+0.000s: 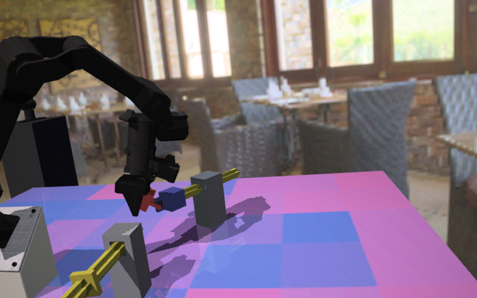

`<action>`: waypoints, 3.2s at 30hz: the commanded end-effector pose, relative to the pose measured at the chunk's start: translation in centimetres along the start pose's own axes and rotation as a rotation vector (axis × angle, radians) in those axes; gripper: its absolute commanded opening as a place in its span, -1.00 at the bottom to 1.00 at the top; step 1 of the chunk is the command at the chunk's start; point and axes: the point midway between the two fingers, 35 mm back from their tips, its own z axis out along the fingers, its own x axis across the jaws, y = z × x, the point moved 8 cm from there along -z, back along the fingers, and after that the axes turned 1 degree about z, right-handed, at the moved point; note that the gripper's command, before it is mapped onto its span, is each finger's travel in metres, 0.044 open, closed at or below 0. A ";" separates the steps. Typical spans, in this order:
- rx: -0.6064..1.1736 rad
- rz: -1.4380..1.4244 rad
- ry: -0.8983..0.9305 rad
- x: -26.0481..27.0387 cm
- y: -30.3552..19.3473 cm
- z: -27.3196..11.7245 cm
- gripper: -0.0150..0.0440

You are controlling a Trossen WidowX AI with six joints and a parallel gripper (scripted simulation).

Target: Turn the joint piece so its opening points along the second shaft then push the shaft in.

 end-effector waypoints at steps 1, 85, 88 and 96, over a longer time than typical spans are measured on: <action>-0.001 -0.006 -0.002 0.0 0.0 0.1 0.12; -0.001 -0.006 -0.002 0.0 0.0 0.1 0.12; -0.001 -0.006 -0.002 0.0 0.0 0.1 0.12; 0.000 0.000 0.000 0.0 0.0 0.0 0.01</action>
